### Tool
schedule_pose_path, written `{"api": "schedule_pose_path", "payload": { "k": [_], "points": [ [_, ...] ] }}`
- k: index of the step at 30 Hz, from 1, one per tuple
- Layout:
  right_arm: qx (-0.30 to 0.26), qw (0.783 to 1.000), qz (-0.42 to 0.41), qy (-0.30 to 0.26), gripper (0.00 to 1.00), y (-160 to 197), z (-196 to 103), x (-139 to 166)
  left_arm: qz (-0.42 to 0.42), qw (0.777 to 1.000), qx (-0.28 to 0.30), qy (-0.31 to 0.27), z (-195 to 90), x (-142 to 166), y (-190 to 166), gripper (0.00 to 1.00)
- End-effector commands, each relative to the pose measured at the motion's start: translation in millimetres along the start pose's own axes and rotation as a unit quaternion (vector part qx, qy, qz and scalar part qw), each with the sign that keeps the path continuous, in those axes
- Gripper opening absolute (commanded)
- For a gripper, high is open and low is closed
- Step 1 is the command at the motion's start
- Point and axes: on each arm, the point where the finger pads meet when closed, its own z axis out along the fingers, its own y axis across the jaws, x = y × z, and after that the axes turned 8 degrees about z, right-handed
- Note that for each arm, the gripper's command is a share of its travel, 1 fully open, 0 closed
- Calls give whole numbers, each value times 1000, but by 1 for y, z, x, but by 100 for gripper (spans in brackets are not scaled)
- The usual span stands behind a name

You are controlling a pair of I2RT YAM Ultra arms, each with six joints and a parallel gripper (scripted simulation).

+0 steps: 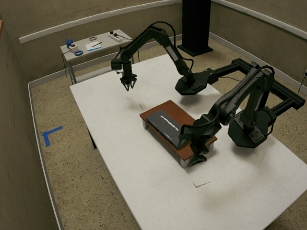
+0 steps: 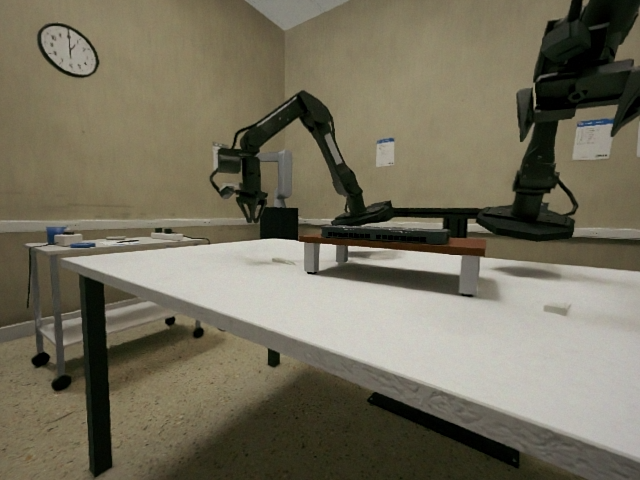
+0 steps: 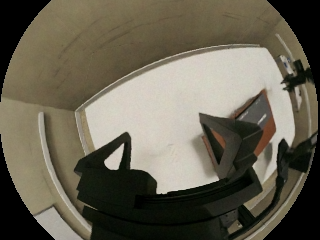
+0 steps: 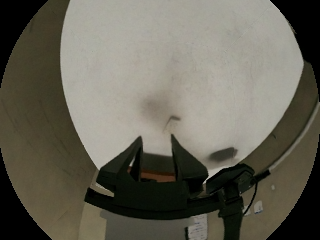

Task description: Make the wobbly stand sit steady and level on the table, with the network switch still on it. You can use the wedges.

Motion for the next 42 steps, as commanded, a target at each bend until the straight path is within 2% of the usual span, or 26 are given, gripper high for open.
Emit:
{"api": "schedule_pose_path", "payload": {
  "k": [1, 5, 9, 11, 14, 15, 18, 20, 21, 22, 23, 25, 27, 30, 31, 36, 37, 39, 41, 42],
  "points": [
    [-37, 992, 90, -75, 43, 12, 4, -2, -16, 991, -60, -118, -18, -49, 6, 100],
    [-34, 983, 164, -80, 43, -1, 32, 21, -33, 977, -71, -198, -57, -88, -1, 100],
    [-36, 974, 207, -87, 43, -11, 48, 37, -56, 953, -84, -285, -83, -104, -9, 100],
    [-32, 972, 218, -85, 43, -17, 55, 46, -61, 948, -82, -303, -90, -107, -14, 100],
    [-35, 971, 221, -86, 43, -17, 55, 47, -63, 947, -80, -305, -89, -107, -15, 100],
    [-28, 971, 223, -83, 43, -22, 59, 53, -64, 941, -80, -322, -103, -111, -17, 100],
    [-6, 973, 219, -70, 43, -34, 71, 64, -62, 939, -76, -331, -109, -116, -20, 100],
    [-16, 976, 207, -72, 43, -26, 62, 59, -51, 939, -77, -331, -114, -120, -20, 100],
    [44, 978, 197, -46, 43, -53, 83, 74, -47, 933, -79, -347, -127, -128, -19, 100],
    [47, 978, 199, -46, 43, -58, 82, 75, -47, 934, -78, -345, -125, -128, -19, 100],
    [44, 978, 199, -47, 43, -58, 80, 75, -47, 934, -77, -345, -125, -128, -19, 100],
    [5, 977, 205, -62, 43, -31, 67, 54, -46, 937, -76, -339, -117, -126, -18, 100],
    [-4, 978, 198, -63, 43, -24, 60, 56, -46, 937, -76, -337, -117, -125, -19, 100],
    [-2, 979, 196, -61, 43, -25, 61, 59, -46, 937, -76, -339, -118, -126, -18, 100],
    [14, 979, 198, -56, 43, -38, 70, 64, -48, 938, -77, -334, -115, -124, -17, 100],
    [4, 979, 196, -59, 43, -31, 64, 62, -47, 936, -77, -341, -120, -128, -18, 100],
    [23, 977, 209, -31, 43, -38, 78, 62, -47, 936, -76, -341, -120, -128, -18, 100],
    [-1, 980, 197, -41, 43, -26, 63, 65, -47, 936, -76, -341, -120, -128, -18, 100],
    [0, 976, 208, -57, 43, -29, 62, 52, -47, 936, -76, -341, -120, -128, -18, 100],
    [22, 977, 207, -48, 43, -44, 86, 62, -47, 936, -76, -341, -120, -128, -18, 100]
  ]
}}
